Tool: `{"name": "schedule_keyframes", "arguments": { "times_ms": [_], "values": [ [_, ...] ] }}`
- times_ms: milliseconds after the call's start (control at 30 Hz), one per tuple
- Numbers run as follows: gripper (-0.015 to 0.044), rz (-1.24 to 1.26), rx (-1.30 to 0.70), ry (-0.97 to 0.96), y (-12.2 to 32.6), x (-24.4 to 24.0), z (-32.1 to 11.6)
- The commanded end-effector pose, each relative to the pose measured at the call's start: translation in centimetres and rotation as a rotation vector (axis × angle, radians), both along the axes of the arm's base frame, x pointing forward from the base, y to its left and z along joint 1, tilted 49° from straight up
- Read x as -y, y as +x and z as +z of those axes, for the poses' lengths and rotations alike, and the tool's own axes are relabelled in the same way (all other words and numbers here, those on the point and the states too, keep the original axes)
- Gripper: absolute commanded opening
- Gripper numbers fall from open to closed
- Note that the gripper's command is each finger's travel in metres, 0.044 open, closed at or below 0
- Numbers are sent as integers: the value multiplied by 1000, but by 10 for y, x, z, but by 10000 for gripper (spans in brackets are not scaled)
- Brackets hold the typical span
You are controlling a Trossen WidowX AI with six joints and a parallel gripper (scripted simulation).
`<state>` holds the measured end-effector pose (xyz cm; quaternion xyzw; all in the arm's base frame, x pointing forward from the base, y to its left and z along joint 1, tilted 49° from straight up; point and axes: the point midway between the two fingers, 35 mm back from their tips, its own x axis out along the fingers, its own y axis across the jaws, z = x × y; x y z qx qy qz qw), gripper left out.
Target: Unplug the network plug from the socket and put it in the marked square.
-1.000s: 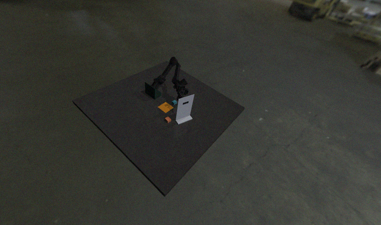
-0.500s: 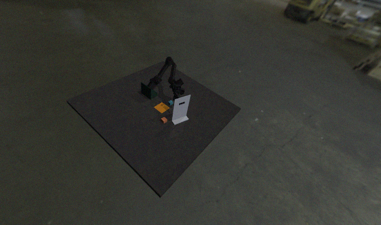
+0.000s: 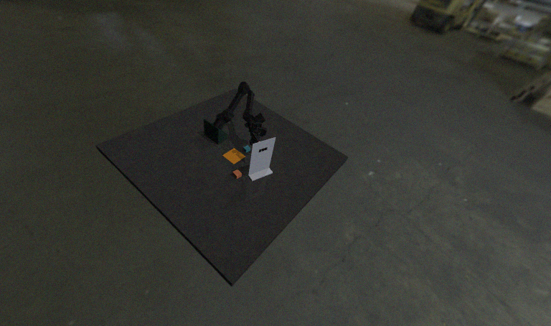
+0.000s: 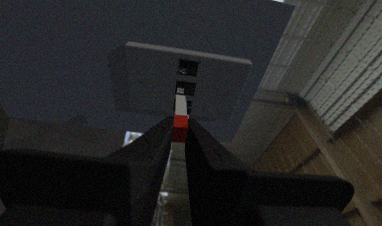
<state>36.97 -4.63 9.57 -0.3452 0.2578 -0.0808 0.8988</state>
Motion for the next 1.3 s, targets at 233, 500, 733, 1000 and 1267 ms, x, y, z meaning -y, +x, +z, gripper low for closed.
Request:
{"name": "schedule_keyframes", "arguments": {
  "times_ms": [233,500,733,1000,1267],
  "values": [
    [0,-6,-3,3,-6,-1,1],
    [0,-6,-3,3,-9,-2,2],
    [0,-2,-4,1,-11,13,13],
    [0,-4,-5,1,-21,35,27],
    [0,-6,-5,-1,-30,49,37]
  ]
}}
